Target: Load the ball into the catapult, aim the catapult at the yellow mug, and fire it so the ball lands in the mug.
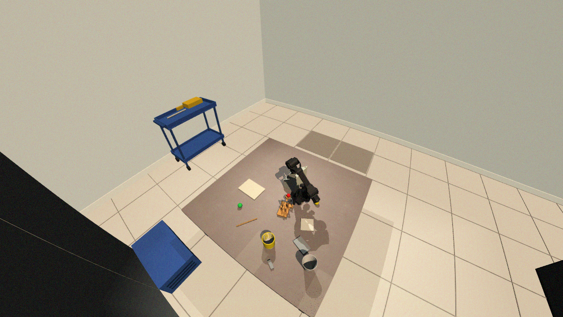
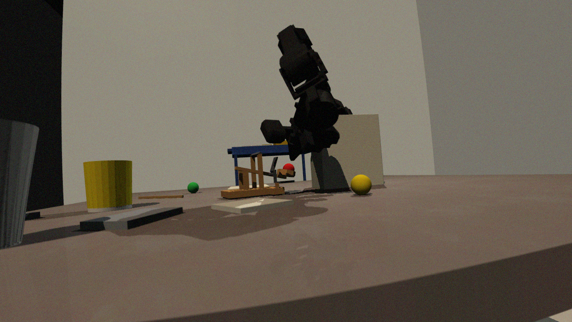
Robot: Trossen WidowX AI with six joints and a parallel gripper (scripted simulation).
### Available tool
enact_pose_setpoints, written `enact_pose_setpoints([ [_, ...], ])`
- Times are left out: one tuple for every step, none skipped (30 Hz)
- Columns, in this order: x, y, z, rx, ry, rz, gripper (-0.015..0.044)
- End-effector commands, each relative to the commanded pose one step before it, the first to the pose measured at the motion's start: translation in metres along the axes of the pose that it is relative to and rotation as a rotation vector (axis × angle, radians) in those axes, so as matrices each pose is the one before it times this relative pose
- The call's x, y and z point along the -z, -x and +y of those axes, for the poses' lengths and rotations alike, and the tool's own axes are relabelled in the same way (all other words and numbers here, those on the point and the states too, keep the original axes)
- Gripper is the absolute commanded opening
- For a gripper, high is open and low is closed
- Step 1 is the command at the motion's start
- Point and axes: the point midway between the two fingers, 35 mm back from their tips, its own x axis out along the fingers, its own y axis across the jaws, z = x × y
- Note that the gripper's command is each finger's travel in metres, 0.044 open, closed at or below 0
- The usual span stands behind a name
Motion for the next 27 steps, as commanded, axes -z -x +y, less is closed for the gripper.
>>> enact_pose_setpoints([
  [-0.00398, -0.00498, -0.00019, 0.00018, 0.0080, 0.00407, 0.0000],
  [-0.00115, -0.00121, 0.00003, -0.00016, 0.0006, 0.00066, 0.0000],
  [-0.00114, -0.00121, 0.00004, -0.00016, 0.0006, 0.00066, 0.0000],
  [-0.00114, -0.00121, 0.00005, -0.00016, 0.0006, 0.00066, 0.0000],
  [-0.00114, -0.00121, 0.00005, -0.00016, 0.0006, 0.00066, 0.0000],
  [-0.00114, -0.00121, 0.00006, -0.00016, 0.0006, 0.00066, 0.0000],
  [-0.00114, -0.00121, 0.00007, -0.00016, 0.0006, 0.00066, 0.0000],
  [-0.00114, -0.00121, 0.00008, -0.00016, 0.0006, 0.00066, 0.0000],
  [-0.00113, -0.00121, 0.00008, -0.00016, 0.0006, 0.00066, 0.0000],
  [-0.00113, -0.00121, 0.00009, -0.00016, 0.0006, 0.00066, 0.0000],
  [-0.00113, -0.00121, 0.00010, -0.00016, 0.0006, 0.00066, 0.0000],
  [-0.00113, -0.00121, 0.00011, -0.00016, 0.0006, 0.00066, 0.0000],
  [-0.00113, -0.00121, 0.00012, -0.00016, 0.0006, 0.00066, 0.0000],
  [-0.00113, -0.00121, 0.00012, -0.00016, 0.0006, 0.00065, 0.0000],
  [-0.00112, -0.00121, 0.00013, -0.00016, 0.0006, 0.00065, 0.0000],
  [-0.00112, -0.00121, 0.00014, -0.00016, 0.0006, 0.00065, 0.0000],
  [-0.00112, -0.00121, 0.00015, -0.00017, 0.0006, 0.00065, 0.0000],
  [-0.00112, -0.00121, 0.00015, -0.00017, 0.0007, 0.00065, 0.0000],
  [-0.00112, -0.00121, 0.00016, -0.00017, 0.0007, 0.00065, 0.0000],
  [-0.00112, -0.00121, 0.00017, -0.00017, 0.0007, 0.00065, 0.0000],
  [-0.00111, -0.00121, 0.00018, -0.00017, 0.0007, 0.00065, 0.0000],
  [-0.00111, -0.00121, 0.00019, -0.00017, 0.0007, 0.00065, 0.0000],
  [-0.00111, -0.00121, 0.00019, -0.00017, 0.0007, 0.00065, 0.0000],
  [-0.00111, -0.00121, 0.00020, -0.00017, 0.0007, 0.00065, 0.0000],
  [-0.00111, -0.00121, 0.00021, -0.00017, 0.0007, 0.00065, 0.0000],
  [-0.00111, -0.00121, 0.00022, -0.00017, 0.0007, 0.00064, 0.0000],
  [-0.00110, -0.00121, 0.00022, -0.00017, 0.0007, 0.00064, 0.0000],
])
